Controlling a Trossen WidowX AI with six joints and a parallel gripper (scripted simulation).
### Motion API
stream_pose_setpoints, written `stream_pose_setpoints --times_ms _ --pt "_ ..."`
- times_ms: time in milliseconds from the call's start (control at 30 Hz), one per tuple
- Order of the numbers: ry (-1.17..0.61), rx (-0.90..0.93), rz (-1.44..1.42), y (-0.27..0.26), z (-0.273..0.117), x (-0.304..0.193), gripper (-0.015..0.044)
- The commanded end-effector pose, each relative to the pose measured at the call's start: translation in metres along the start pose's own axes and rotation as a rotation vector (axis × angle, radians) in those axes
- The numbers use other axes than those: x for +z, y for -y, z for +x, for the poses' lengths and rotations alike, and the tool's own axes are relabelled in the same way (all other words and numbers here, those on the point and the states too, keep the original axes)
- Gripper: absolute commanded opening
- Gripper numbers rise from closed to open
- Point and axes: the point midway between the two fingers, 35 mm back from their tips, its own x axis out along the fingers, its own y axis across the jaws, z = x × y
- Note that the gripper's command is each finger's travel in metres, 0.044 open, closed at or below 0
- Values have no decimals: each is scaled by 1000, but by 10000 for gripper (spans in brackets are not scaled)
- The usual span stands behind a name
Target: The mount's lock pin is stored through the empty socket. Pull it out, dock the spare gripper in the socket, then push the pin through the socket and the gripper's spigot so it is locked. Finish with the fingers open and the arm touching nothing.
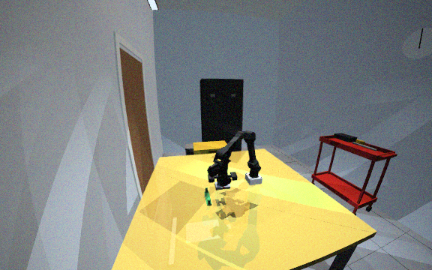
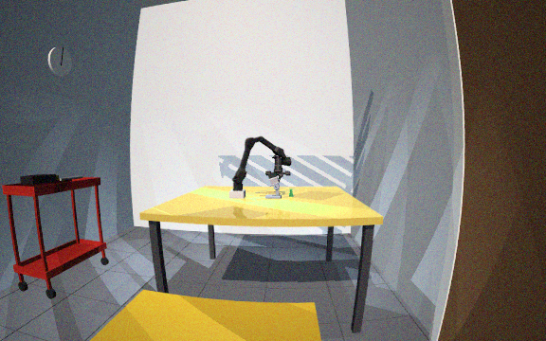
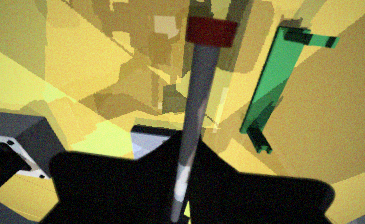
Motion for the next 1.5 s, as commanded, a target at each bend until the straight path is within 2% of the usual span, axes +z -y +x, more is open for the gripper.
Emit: stream_pose_setpoints --times_ms 0,200,1467 --pt "1 14 5 -1 20 6 0" --pt "3 14 6 -2 35 9 0" --pt "4 27 3 -2 40 -17 0"
